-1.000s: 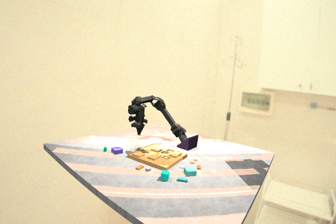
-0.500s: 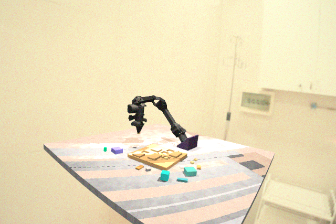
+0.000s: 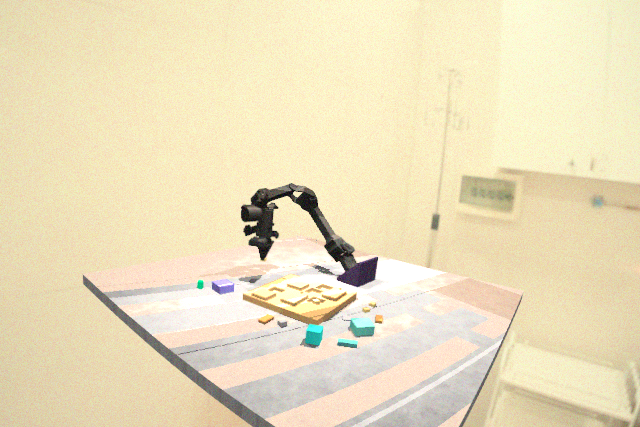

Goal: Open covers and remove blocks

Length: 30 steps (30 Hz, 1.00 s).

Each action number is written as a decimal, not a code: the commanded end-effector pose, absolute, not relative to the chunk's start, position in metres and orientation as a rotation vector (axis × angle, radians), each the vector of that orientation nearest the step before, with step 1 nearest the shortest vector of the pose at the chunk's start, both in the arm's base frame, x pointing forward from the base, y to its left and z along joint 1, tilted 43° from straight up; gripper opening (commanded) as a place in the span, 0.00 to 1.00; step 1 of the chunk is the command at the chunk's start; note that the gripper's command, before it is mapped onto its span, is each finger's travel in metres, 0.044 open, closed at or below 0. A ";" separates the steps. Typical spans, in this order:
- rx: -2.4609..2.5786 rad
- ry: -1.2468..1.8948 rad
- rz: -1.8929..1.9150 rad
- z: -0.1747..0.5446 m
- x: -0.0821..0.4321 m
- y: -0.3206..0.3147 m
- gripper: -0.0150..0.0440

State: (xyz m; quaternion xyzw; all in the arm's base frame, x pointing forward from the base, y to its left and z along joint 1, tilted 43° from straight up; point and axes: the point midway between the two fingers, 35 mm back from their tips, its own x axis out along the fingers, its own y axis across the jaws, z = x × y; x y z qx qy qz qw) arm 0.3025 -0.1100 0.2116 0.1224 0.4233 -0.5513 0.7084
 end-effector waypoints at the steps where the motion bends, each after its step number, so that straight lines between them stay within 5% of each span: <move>1: 0.270 0.946 -1.221 0.205 0.303 -0.114 0.39; 30: 0.268 0.944 -1.222 0.171 0.304 -0.147 0.39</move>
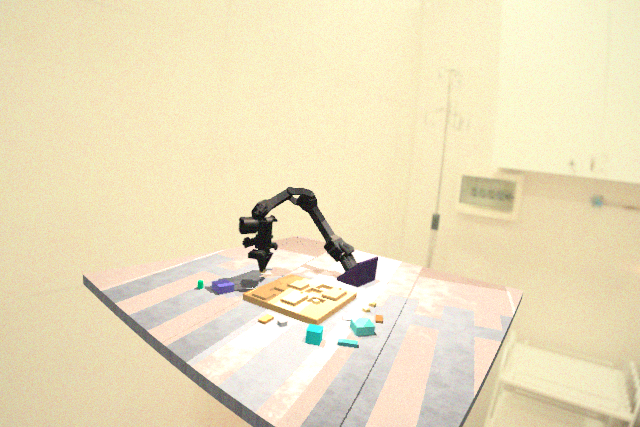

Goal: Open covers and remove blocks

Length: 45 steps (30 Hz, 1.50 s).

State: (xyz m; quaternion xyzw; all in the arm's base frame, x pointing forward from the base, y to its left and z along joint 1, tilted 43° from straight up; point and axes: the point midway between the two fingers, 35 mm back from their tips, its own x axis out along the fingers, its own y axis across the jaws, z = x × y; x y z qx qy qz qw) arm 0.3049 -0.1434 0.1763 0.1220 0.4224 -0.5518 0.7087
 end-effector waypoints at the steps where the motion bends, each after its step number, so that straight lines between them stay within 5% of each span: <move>1: 0.268 0.943 -1.222 0.170 0.304 -0.148 0.39; 20: 0.263 0.939 -1.225 0.152 0.300 -0.166 0.39; 34: 0.266 0.935 -1.229 0.156 0.302 -0.164 1.00; 45: 0.268 0.941 -1.225 0.180 0.302 -0.140 1.00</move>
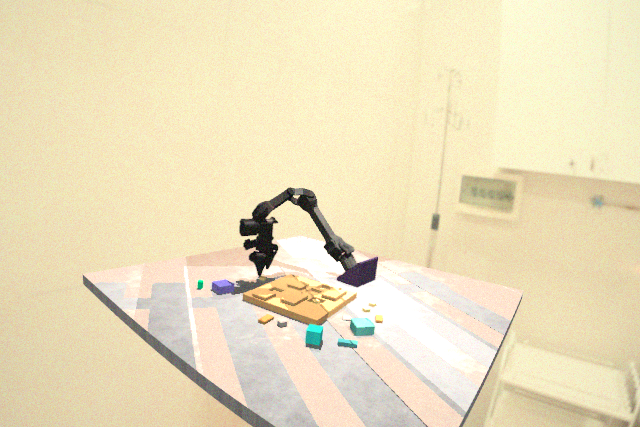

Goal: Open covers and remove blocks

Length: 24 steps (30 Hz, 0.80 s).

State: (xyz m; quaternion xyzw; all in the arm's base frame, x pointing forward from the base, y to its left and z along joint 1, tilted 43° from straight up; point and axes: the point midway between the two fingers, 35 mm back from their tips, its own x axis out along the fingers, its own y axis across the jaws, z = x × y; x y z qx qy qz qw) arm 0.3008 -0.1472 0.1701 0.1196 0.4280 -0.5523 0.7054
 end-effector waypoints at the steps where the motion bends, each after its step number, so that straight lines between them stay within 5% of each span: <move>1: 0.268 0.941 -1.224 0.182 0.302 -0.137 1.00; 15: 0.265 0.943 -1.223 0.209 0.298 -0.113 1.00; 24: 0.202 1.011 -1.154 0.183 0.316 -0.084 0.60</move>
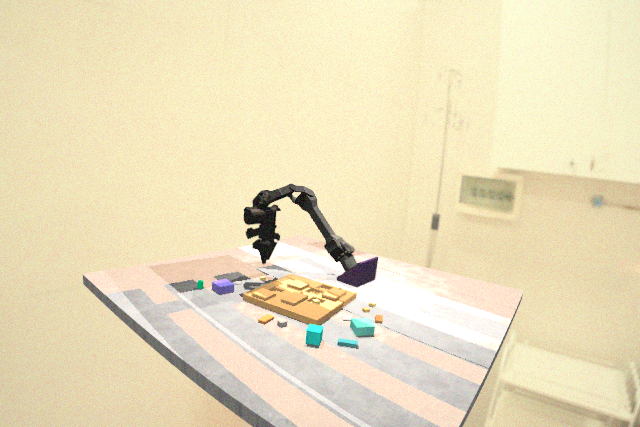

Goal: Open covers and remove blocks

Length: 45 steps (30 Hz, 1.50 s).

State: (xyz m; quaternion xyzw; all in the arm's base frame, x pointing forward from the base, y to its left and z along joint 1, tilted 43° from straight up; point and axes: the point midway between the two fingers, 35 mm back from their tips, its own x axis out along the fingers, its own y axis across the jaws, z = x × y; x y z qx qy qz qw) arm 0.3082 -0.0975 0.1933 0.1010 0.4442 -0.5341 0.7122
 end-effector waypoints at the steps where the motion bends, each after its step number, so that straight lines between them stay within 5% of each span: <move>1: 0.193 1.019 -1.145 0.179 0.318 -0.080 0.56; 8: 0.129 1.078 -1.082 0.155 0.330 -0.051 0.25; 45: -0.285 1.322 -0.801 0.015 0.327 0.102 0.25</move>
